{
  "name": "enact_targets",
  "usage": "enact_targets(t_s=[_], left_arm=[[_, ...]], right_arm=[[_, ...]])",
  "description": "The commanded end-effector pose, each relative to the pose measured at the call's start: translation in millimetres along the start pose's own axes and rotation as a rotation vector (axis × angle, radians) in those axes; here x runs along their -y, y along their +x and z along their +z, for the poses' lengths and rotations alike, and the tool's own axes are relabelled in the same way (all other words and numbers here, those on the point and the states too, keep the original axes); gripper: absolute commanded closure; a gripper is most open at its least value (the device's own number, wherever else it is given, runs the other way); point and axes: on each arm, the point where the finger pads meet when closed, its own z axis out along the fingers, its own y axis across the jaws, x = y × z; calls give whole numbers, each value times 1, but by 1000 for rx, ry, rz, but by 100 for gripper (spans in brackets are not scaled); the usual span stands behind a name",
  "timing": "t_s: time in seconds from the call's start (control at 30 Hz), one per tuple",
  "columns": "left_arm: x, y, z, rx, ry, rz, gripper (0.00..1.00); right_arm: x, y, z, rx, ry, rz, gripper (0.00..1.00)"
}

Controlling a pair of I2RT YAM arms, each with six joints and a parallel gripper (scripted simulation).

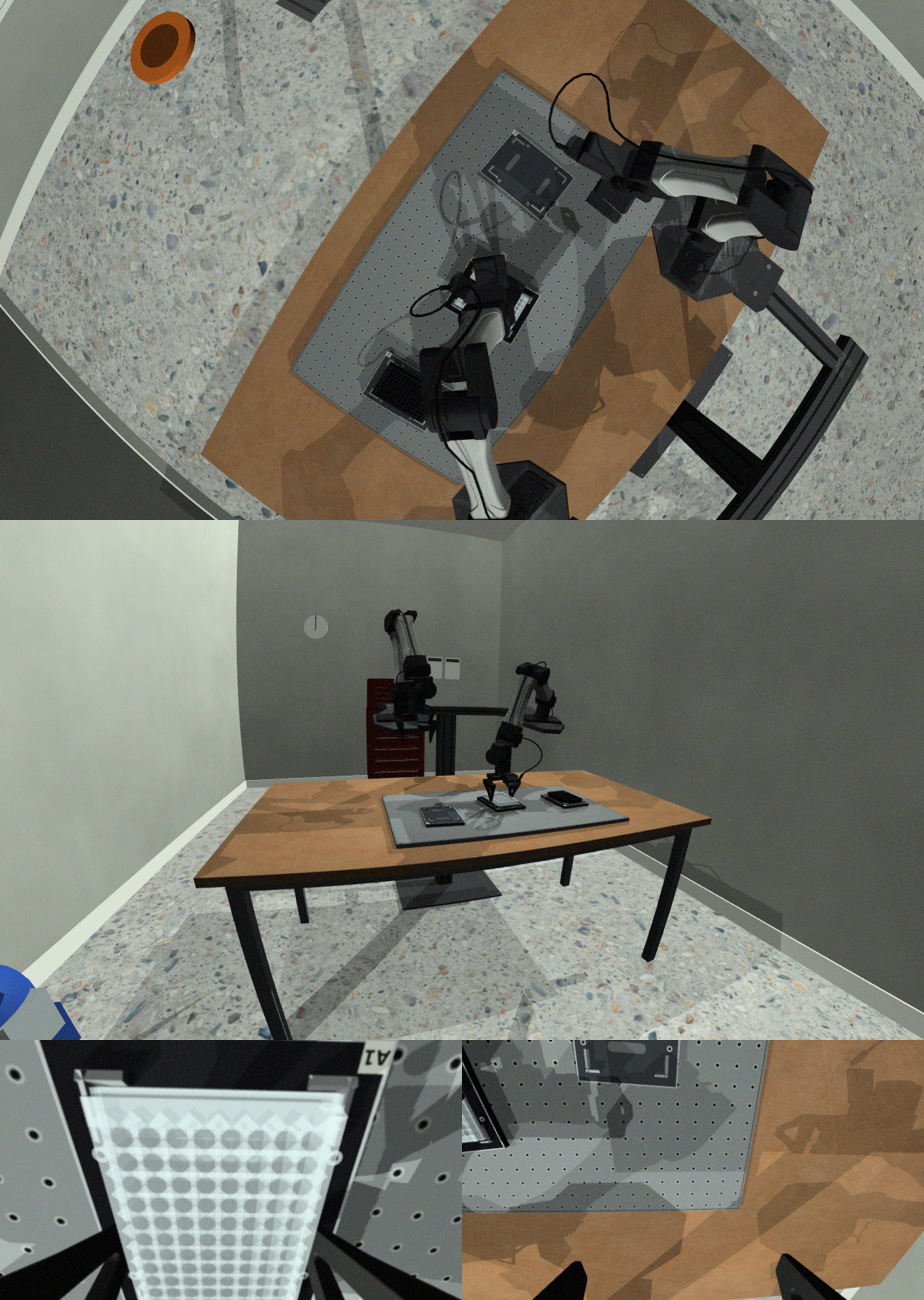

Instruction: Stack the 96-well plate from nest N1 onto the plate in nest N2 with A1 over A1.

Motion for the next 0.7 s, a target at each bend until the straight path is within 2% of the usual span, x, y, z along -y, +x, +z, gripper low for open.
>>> enact_targets(t_s=[0.0,0.3,0.37,0.67], left_arm=[[2,-2,-1,3,5,1,100],[2,-2,-1,3,5,1,100],[1,-7,-12,4,9,-4,100],[5,-2,-26,11,10,5,100]], right_arm=[[0,9,1,-20,-8,-6,0],[0,9,1,-20,-8,-6,0],[0,9,1,-20,-8,-6,0],[0,9,1,-20,-8,-6,0]])
